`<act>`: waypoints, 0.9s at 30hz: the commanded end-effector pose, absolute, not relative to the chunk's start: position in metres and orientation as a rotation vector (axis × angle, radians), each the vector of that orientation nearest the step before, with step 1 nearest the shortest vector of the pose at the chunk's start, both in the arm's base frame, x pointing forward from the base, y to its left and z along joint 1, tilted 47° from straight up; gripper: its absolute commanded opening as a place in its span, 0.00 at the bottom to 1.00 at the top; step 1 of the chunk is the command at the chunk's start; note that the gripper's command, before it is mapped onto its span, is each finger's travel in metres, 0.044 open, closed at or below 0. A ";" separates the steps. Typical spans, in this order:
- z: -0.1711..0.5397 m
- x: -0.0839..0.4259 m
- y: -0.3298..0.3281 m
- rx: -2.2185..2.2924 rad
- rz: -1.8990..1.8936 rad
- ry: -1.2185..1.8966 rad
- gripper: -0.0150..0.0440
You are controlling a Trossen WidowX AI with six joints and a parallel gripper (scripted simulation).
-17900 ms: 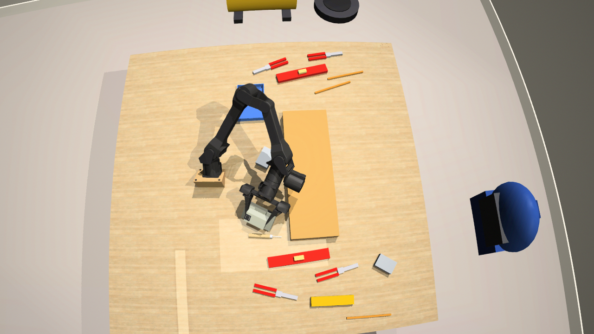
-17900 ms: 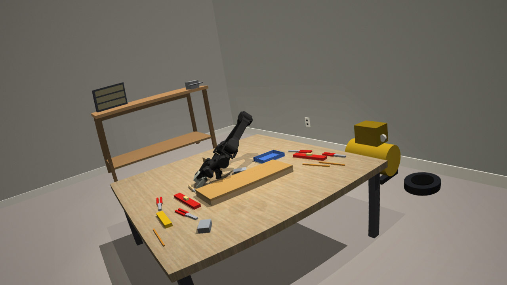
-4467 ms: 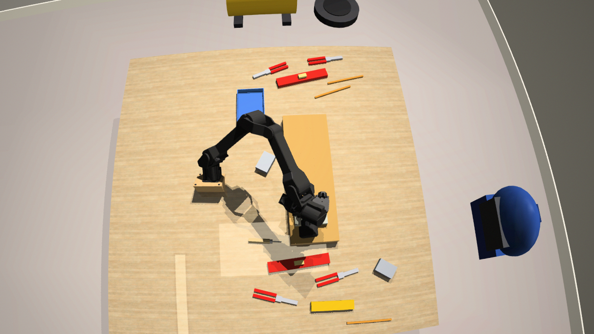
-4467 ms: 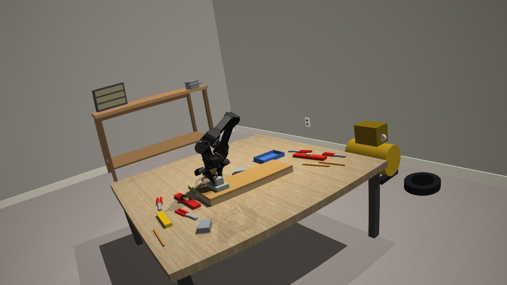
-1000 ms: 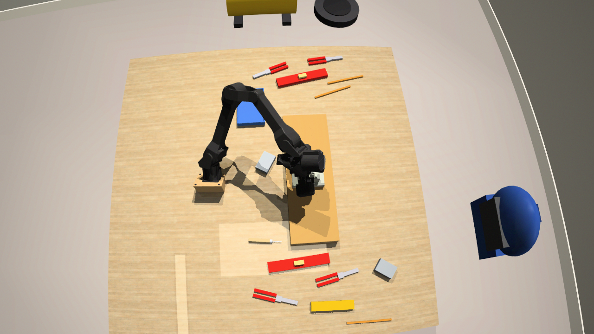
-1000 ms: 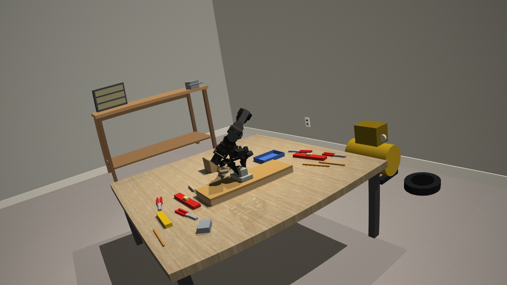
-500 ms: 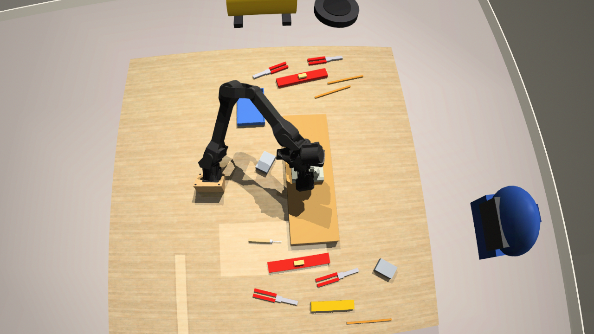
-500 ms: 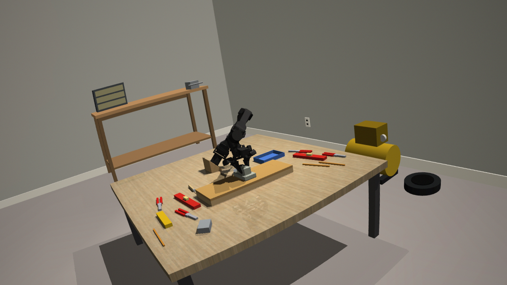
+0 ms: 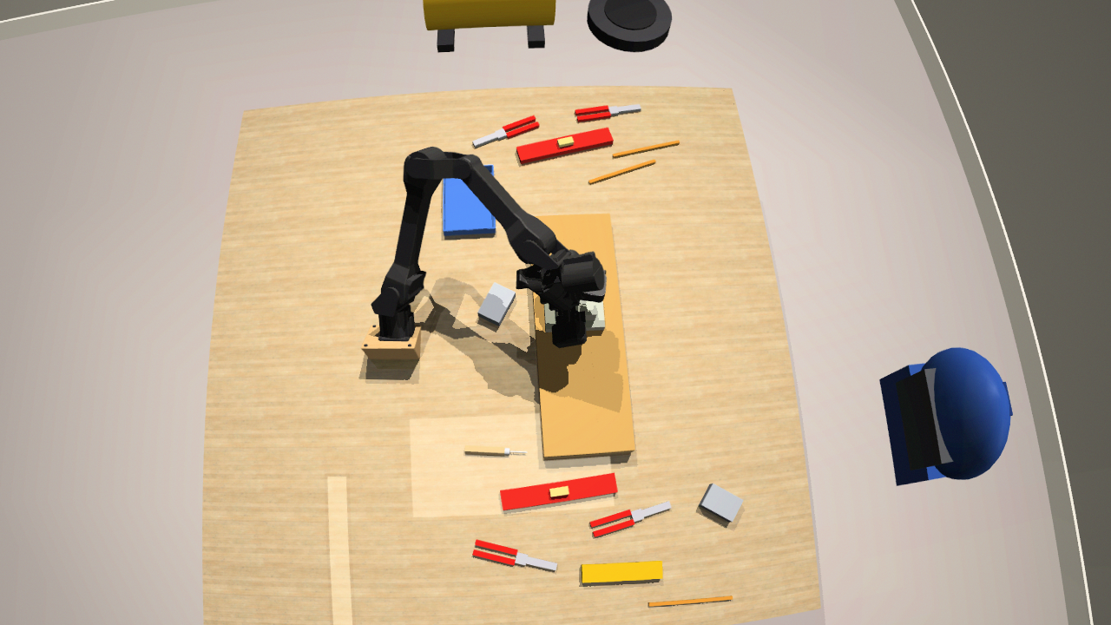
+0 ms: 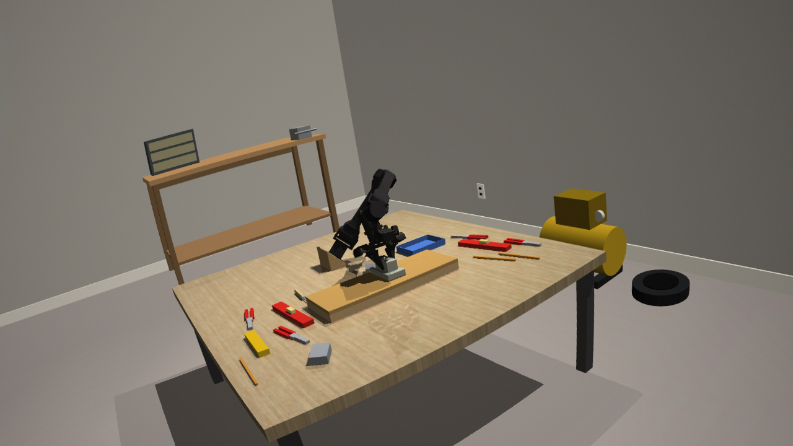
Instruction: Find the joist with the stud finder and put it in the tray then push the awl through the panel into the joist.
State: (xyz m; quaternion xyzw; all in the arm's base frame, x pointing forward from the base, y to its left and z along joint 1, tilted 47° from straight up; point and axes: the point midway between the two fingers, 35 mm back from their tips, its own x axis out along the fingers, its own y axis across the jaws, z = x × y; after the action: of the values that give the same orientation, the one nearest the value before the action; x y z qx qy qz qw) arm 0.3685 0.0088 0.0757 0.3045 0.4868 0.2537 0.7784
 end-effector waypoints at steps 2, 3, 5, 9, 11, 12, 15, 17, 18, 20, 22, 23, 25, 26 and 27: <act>0.085 0.367 0.019 0.658 0.567 1.046 0.25; 0.086 0.367 0.020 0.658 0.567 1.046 0.25; 0.088 0.367 0.022 0.659 0.567 1.046 0.25; 0.092 0.366 0.026 0.659 0.567 1.046 0.25; 0.094 0.366 0.028 0.659 0.567 1.046 0.25; 0.095 0.365 0.029 0.659 0.567 1.046 0.25; 0.098 0.365 0.031 0.659 0.567 1.046 0.25; 0.100 0.365 0.033 0.659 0.567 1.046 0.25; 0.102 0.365 0.034 0.659 0.567 1.046 0.25; 0.104 0.364 0.036 0.659 0.567 1.046 0.25; 0.106 0.364 0.038 0.659 0.567 1.046 0.25; 0.107 0.364 0.039 0.660 0.567 1.046 0.25; 0.109 0.363 0.041 0.660 0.567 1.046 0.25; 0.110 0.363 0.042 0.660 0.567 1.046 0.25; 0.111 0.363 0.043 0.660 0.567 1.046 0.25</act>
State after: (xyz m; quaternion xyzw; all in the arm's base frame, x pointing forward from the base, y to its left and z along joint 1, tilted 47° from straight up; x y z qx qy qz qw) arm 0.3647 0.0341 0.1028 0.3053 0.4865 0.2529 0.7786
